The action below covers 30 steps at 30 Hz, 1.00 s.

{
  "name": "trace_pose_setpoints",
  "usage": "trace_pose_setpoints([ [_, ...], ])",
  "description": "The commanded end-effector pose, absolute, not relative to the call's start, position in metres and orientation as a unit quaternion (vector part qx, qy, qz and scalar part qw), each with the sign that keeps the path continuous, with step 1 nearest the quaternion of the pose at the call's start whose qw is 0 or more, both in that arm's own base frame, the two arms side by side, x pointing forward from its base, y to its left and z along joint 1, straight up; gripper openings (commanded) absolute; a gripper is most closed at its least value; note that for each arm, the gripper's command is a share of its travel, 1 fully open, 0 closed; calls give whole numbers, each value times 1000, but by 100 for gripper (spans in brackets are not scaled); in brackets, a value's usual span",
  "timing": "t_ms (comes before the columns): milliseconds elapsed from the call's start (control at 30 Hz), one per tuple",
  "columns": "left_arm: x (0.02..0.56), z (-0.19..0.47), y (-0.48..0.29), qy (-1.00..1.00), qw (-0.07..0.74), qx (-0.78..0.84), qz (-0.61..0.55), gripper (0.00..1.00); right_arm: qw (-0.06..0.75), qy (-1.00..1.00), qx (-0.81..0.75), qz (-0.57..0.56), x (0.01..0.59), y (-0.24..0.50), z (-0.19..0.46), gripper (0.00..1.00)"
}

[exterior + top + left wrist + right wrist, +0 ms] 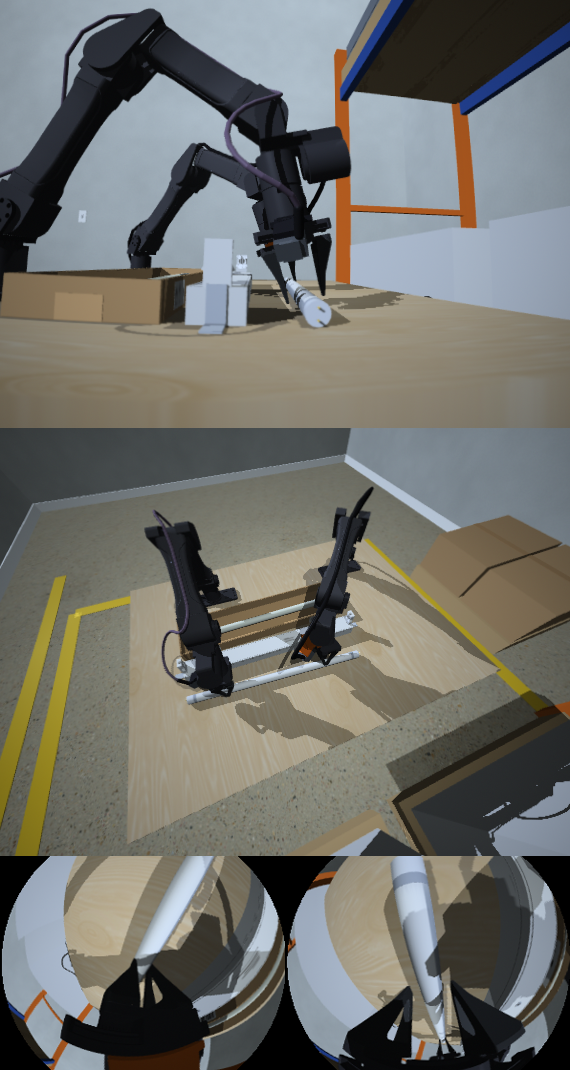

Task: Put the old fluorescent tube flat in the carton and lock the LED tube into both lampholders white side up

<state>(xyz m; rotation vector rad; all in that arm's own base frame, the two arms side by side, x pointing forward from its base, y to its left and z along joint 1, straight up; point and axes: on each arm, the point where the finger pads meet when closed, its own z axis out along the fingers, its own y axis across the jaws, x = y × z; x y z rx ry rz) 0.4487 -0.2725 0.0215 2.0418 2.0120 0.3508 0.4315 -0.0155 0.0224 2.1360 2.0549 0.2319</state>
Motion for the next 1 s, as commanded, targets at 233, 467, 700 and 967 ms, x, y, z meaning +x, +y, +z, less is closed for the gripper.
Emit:
trace_pose_setpoints([
  [233,458,39,-279,692,152,695,124,11,93,692,712,77,428,-13,60,49],
  [467,458,39,-279,692,152,695,124,11,92,687,716,77,421,-15,84,49],
  [700,458,39,-279,692,152,695,124,11,76,690,718,61,410,-16,65,49],
  [967,458,39,-279,692,152,695,124,11,74,690,716,73,423,8,75,49],
])
